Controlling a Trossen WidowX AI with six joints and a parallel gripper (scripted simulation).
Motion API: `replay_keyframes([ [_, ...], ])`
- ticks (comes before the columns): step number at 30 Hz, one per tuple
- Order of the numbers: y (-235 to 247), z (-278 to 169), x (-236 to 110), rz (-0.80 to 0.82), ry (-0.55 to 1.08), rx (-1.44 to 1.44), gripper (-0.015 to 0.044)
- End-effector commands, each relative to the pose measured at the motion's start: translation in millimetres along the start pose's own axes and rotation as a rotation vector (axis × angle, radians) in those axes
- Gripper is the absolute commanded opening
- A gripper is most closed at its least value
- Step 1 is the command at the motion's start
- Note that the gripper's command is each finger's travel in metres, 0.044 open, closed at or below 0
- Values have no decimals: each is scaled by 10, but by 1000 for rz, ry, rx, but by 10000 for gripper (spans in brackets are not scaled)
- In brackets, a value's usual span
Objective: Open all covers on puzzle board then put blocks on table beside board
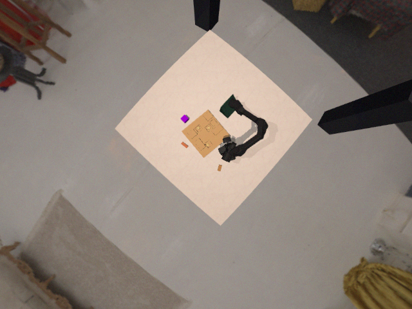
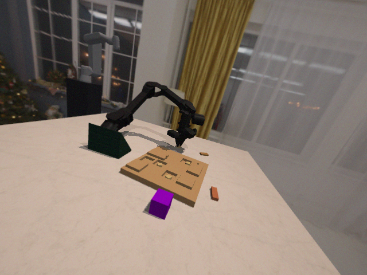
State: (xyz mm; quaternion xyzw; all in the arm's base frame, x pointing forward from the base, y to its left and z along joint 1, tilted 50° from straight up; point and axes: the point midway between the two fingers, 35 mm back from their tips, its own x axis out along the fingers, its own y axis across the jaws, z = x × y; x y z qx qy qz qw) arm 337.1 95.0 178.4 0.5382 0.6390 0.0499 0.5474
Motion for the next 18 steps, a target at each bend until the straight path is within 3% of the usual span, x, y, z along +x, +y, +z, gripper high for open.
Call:
replay_keyframes([
  [1,-16,-9,81,-3,0,5,80],
  [14,-21,-41,245,3,4,5,80],
  [18,-7,-40,212,5,6,0,185],
])
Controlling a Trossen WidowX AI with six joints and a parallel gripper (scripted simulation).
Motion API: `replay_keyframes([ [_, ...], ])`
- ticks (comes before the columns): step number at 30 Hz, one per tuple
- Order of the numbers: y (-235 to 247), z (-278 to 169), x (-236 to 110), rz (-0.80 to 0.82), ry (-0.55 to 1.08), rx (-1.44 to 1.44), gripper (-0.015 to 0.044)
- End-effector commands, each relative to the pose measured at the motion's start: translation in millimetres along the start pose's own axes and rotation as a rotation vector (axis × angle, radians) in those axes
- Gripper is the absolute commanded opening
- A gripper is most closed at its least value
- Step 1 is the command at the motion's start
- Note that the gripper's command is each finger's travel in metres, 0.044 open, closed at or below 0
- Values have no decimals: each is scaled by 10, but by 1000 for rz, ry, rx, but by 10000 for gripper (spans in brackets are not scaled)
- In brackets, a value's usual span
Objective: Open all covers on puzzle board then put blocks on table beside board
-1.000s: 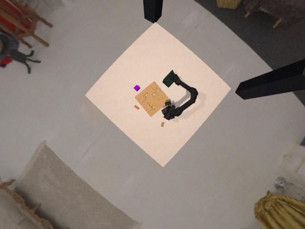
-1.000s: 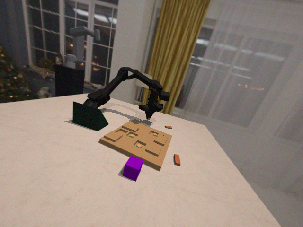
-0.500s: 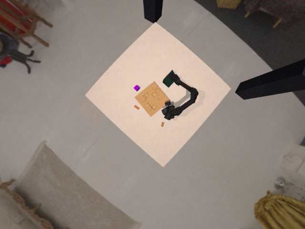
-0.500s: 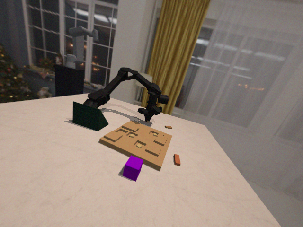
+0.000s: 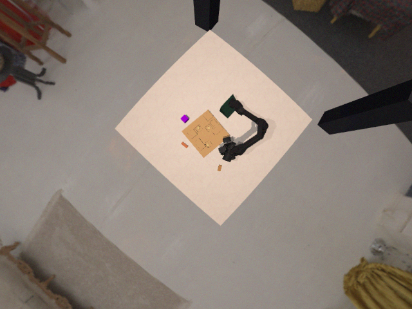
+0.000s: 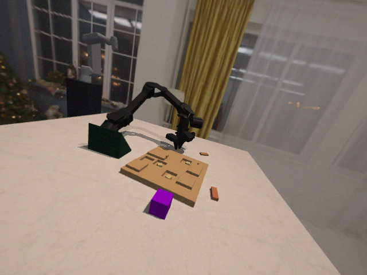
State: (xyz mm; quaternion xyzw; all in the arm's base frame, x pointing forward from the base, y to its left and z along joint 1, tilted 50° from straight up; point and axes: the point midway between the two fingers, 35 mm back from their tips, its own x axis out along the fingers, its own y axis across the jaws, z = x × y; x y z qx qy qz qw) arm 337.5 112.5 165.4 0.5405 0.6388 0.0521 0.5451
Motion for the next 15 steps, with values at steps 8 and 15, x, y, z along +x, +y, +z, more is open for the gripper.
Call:
replay_keyframes([
  [8,3,-2,-2,-1,1,-2,395],
  [15,2,19,-171,-5,-2,-1,440],
])
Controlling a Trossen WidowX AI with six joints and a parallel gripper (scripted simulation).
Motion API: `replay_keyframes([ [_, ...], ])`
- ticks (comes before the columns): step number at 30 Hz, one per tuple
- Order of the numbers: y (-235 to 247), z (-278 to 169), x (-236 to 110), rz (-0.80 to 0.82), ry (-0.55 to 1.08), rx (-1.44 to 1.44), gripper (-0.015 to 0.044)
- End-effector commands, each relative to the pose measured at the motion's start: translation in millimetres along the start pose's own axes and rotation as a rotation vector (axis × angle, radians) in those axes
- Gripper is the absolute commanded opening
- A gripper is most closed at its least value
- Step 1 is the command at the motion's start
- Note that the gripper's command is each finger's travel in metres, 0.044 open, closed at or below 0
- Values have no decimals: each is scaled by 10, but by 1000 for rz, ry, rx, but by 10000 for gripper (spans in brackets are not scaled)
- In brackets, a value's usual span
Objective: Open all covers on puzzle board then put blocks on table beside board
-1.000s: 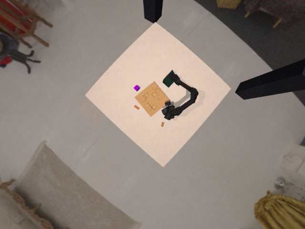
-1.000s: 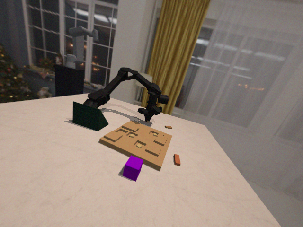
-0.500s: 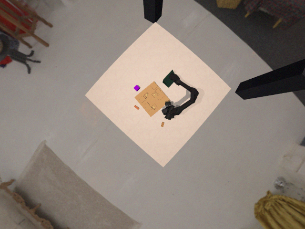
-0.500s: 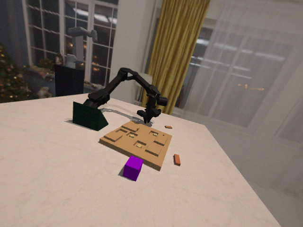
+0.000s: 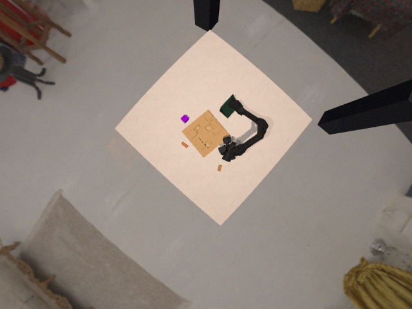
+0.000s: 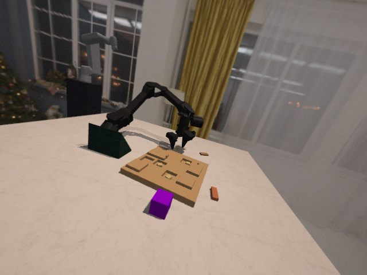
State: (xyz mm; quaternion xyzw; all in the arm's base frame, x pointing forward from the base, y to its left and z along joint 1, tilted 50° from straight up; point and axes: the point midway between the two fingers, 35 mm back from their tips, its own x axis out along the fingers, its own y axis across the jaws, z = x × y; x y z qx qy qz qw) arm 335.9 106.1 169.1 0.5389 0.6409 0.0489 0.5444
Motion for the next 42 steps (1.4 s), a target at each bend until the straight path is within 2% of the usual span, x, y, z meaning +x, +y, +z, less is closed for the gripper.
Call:
replay_keyframes([
  [1,14,15,-128,2,-3,-4,440],
  [20,-7,-5,-676,0,-3,1,440],
  [23,-61,62,-679,-3,-7,-67,361],
  [37,-643,620,-700,-36,-21,-780,0],
  [42,-882,783,-705,-45,-15,-1063,0],
])
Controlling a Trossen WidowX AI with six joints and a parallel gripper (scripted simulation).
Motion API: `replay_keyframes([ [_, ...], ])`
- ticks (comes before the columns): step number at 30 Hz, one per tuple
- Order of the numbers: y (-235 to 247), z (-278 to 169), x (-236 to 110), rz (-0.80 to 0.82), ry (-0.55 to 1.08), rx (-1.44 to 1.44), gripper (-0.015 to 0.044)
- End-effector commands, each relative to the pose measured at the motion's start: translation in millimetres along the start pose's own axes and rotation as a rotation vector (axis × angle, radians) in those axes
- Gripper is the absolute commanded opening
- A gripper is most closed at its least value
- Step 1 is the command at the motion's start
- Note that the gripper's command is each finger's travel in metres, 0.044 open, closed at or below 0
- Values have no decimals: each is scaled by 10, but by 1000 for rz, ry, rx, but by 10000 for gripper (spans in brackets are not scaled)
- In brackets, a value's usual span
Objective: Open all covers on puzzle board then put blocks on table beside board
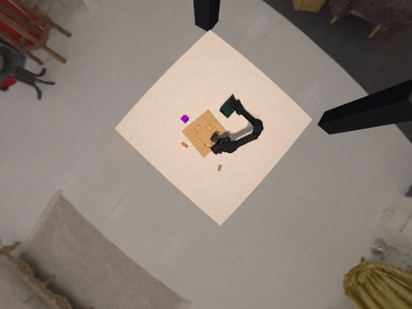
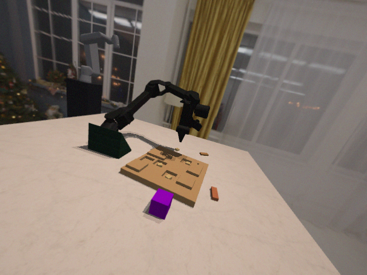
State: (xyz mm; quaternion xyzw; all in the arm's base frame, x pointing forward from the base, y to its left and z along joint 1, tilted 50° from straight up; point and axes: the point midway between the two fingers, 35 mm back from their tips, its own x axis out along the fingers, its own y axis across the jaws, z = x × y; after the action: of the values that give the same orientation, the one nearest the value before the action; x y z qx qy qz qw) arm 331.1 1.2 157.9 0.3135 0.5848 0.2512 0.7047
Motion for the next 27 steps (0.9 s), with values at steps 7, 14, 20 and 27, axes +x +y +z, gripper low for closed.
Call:
replay_keyframes([
  [7,-803,-134,29,-8,19,-774,0],
  [14,-1165,-270,38,3,20,-1152,0],
  [20,-1369,-376,48,12,15,-1381,0],
  [27,-1563,-504,62,23,5,-1657,0],
])
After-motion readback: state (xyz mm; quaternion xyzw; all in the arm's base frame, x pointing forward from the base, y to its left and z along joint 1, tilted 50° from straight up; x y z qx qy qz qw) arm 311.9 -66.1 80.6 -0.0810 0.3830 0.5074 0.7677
